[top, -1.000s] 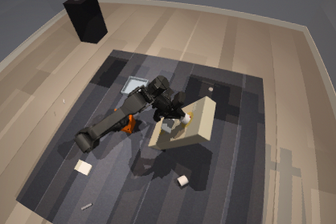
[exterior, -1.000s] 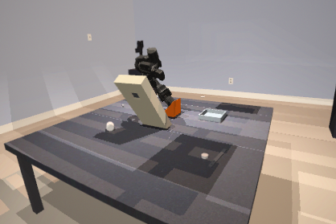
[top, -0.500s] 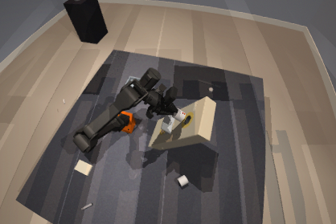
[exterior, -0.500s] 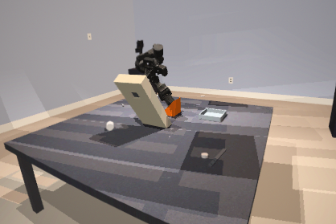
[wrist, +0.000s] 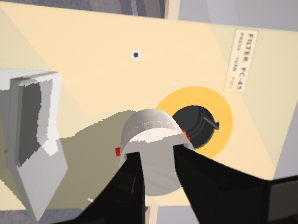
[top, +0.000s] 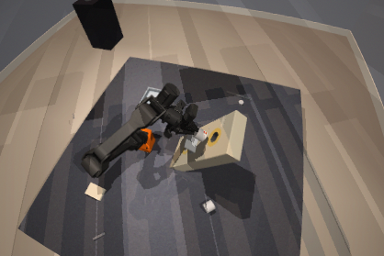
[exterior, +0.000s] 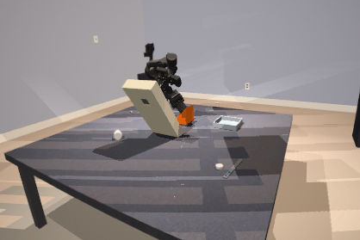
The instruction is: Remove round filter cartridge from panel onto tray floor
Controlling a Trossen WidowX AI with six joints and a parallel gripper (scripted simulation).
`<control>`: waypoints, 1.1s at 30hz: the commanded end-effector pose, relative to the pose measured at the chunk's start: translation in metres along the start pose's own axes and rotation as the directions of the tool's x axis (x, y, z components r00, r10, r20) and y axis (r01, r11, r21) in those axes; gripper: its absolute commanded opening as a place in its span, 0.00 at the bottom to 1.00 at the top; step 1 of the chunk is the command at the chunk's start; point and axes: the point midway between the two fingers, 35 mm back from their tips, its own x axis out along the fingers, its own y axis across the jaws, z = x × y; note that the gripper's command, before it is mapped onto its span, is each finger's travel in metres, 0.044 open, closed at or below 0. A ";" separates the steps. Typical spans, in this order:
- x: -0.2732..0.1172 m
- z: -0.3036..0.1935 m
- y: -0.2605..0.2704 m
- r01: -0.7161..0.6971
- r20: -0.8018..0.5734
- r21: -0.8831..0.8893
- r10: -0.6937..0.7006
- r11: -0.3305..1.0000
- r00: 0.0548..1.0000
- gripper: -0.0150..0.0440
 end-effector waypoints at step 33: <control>-0.007 -0.011 -0.039 0.013 -0.002 0.019 -0.013 1.000 1.000 0.44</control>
